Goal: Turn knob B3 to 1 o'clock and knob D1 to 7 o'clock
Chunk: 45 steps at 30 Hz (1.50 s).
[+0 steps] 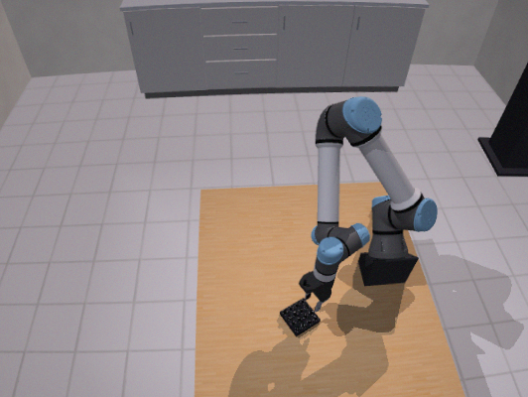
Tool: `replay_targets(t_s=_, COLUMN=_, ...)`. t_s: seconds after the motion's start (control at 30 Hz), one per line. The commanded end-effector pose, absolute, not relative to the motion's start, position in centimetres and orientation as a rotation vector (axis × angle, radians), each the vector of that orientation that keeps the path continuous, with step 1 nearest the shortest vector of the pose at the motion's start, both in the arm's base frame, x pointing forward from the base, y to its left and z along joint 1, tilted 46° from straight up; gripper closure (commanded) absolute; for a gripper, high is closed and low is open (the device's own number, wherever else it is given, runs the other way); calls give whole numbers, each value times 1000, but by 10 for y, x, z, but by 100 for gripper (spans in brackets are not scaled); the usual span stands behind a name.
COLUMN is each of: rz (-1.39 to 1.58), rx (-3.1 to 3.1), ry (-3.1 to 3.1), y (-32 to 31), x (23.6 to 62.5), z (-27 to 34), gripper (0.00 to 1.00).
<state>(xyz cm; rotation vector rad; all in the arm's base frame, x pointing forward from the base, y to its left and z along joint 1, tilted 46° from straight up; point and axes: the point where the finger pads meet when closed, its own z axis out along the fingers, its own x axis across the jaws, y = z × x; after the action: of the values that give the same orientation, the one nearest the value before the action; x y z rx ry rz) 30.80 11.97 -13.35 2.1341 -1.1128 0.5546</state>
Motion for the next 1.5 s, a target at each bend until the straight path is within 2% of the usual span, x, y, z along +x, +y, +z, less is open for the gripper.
replay_targets(t_s=0.0, rz=556, rx=2135, ry=-1113, y=115, x=298, z=-129, gripper=0)
replay_targets(t_s=0.53, rz=556, rx=2135, ry=-1113, y=107, x=281, z=-122, gripper=0)
replay_targets(t_s=1.47, rz=556, rx=2135, ry=-1113, y=106, x=280, z=-122, gripper=0)
